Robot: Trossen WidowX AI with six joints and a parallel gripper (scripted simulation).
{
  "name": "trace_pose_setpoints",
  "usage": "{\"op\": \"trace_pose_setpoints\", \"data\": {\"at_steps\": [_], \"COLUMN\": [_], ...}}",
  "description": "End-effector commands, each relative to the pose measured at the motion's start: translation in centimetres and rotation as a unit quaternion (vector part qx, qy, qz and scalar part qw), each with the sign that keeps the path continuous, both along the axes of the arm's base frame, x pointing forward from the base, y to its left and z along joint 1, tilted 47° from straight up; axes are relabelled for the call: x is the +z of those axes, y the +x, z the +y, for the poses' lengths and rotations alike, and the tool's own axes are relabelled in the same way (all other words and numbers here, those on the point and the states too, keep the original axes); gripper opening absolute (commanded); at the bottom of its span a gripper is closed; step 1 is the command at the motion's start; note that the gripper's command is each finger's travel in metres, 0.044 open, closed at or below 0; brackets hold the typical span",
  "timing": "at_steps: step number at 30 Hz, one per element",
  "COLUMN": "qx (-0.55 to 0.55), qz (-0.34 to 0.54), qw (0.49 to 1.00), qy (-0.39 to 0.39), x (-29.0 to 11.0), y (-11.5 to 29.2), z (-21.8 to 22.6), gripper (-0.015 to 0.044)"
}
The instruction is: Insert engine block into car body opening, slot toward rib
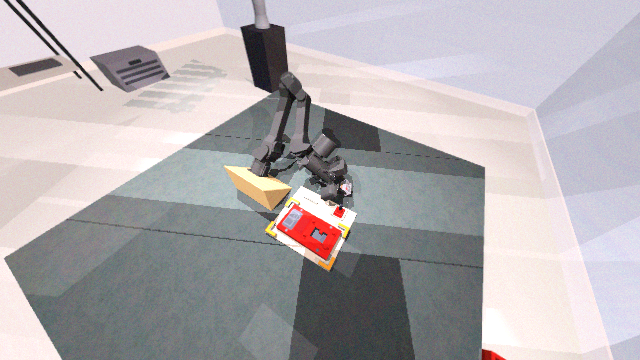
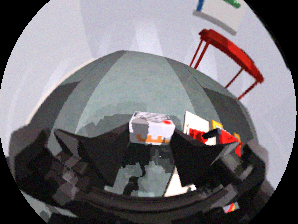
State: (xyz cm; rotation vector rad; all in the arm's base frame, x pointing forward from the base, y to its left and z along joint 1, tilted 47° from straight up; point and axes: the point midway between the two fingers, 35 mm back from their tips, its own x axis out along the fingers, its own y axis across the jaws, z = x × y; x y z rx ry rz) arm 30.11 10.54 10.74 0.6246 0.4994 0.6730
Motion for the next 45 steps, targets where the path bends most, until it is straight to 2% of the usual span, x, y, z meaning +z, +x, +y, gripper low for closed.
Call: {"op": "trace_pose_setpoints", "data": {"at_steps": [1, 11, 28, 34, 45], "qx": [-0.003, -0.003, -0.006, -0.006, -0.003], "qz": [0.002, 0.002, -0.005, -0.004, 0.003], "qw": [1.0, 1.0, 1.0, 1.0, 1.0], "qy": [0.0, 0.0, 0.0, 0.001, -0.001], "x": [-0.7, -1.3, -1.0, -0.9, 0.3], "y": [-0.1, 0.0, 0.1, 0.1, -2.5], "z": [0.6, 1.3, 1.0, 1.0, -2.1], "gripper": [0.0, 0.0, 0.044, 0.044, 0.044]}}
